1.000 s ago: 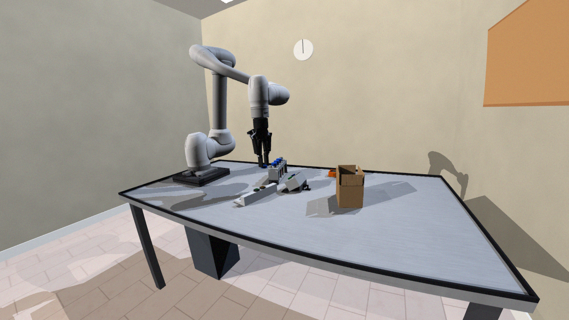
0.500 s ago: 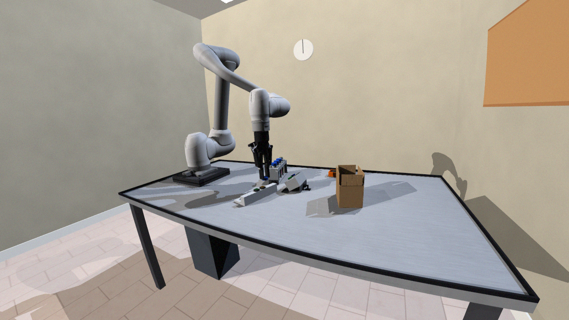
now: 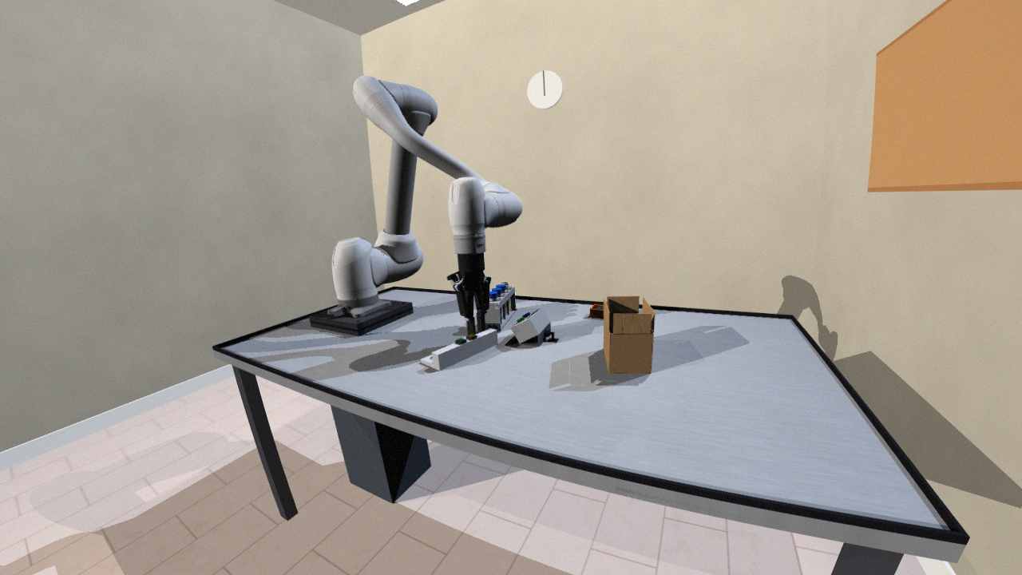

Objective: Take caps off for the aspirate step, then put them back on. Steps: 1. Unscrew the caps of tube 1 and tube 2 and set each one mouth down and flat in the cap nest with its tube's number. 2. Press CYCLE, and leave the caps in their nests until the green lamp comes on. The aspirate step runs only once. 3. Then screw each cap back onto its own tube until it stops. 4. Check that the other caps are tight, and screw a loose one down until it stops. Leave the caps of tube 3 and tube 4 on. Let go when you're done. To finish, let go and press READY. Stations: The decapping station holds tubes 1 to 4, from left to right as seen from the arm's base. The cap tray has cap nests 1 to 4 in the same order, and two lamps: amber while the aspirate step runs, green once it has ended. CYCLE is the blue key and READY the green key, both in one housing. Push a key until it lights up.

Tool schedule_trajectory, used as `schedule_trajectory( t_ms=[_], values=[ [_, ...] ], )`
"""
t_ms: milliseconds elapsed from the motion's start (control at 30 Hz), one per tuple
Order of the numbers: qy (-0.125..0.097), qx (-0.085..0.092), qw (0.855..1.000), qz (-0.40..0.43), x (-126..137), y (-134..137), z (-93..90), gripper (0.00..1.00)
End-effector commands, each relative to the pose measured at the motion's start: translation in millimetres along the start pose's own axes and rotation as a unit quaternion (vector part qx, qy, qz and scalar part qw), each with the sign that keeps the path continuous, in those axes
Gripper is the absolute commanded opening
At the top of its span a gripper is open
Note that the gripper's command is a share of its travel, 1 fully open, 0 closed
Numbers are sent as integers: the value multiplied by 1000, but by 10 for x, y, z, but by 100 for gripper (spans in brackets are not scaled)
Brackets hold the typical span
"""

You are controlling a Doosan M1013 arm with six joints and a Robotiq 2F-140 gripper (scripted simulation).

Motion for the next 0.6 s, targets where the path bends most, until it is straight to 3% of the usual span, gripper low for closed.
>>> schedule_trajectory(
  t_ms=[0,567],
  values=[
    [-1,0,1000,0,4,1,3,30],
    [0,0,1000,0,2,1,-52,30]
  ],
)
Point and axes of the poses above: the point where the finger pads meet when closed, its own z axis back along the fingers, its own y axis across the jaws, x = y × z, the point moved 5 cm from there along z, back along the fingers, and after that the axes turned 3 degrees about z, right-handed, at the moved point
